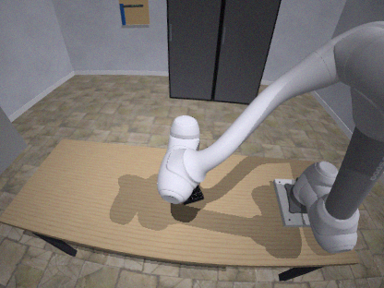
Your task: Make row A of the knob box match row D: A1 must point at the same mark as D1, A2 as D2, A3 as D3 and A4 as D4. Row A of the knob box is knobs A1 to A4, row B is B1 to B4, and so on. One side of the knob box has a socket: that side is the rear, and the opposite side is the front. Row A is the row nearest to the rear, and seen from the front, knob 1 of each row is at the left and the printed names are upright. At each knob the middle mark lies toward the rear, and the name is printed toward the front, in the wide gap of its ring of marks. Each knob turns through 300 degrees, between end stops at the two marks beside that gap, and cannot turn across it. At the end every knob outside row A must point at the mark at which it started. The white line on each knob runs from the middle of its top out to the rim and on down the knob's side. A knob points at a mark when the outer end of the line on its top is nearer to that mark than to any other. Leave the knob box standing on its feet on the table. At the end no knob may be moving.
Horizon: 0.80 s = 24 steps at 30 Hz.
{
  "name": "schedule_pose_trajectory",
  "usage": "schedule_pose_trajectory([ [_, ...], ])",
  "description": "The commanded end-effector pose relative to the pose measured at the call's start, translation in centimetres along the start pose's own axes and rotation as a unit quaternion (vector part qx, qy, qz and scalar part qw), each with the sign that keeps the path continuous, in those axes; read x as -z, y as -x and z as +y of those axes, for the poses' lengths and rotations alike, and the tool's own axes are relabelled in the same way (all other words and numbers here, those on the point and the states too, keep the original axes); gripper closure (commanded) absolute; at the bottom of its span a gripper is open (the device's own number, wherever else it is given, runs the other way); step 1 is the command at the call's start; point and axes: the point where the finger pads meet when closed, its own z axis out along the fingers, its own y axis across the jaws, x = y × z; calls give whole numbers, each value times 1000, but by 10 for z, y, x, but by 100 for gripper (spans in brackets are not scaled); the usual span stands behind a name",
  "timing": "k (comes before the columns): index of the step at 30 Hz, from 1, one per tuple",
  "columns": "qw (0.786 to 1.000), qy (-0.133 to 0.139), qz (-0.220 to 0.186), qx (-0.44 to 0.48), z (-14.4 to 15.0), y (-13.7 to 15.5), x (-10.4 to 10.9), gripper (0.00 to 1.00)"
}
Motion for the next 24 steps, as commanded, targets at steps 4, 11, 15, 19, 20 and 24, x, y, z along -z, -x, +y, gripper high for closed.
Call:
schedule_pose_trajectory([
  [4, 1000, 0, 0, 0, 1, 2, -3, 88],
  [11, 1000, 0, 0, 0, 1, 2, -4, 88],
  [15, 1000, 0, 0, 0, 1, 2, -7, 88],
  [19, 1000, 0, 0, 0, 1, 2, -10, 88],
  [20, 1000, 0, 0, 0, 1, 2, -11, 88],
  [24, 1000, 0, 0, 0, 1, 2, -14, 88],
])
